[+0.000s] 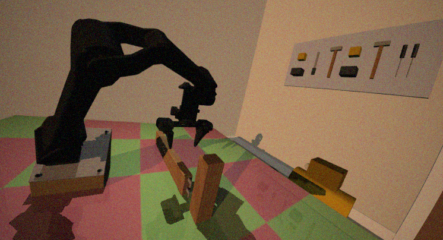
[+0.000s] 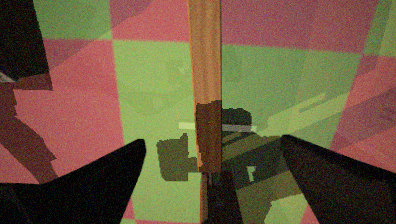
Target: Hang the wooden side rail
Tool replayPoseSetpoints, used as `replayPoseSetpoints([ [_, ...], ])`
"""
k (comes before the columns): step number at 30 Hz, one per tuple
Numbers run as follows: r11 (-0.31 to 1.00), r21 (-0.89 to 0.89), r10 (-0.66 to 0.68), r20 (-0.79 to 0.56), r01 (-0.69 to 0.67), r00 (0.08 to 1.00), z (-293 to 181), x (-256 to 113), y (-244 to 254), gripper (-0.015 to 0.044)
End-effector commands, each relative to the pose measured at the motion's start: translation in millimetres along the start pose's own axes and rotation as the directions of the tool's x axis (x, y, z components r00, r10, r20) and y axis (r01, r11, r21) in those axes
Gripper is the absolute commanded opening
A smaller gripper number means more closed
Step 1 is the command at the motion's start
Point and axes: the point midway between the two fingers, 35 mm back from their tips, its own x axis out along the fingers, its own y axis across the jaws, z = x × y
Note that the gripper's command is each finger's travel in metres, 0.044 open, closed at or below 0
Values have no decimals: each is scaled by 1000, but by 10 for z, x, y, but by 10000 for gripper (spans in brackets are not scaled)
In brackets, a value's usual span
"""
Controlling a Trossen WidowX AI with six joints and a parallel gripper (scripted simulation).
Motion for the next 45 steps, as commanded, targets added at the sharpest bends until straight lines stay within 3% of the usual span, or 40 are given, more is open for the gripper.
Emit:
replayPoseSetpoints([
  [1, 1000, -7, 4, 6, -4, 1000, 3, 196, 1, 440],
  [45, 1000, -6, 4, 4, -4, 1000, 5, 965, -5, 440],
])
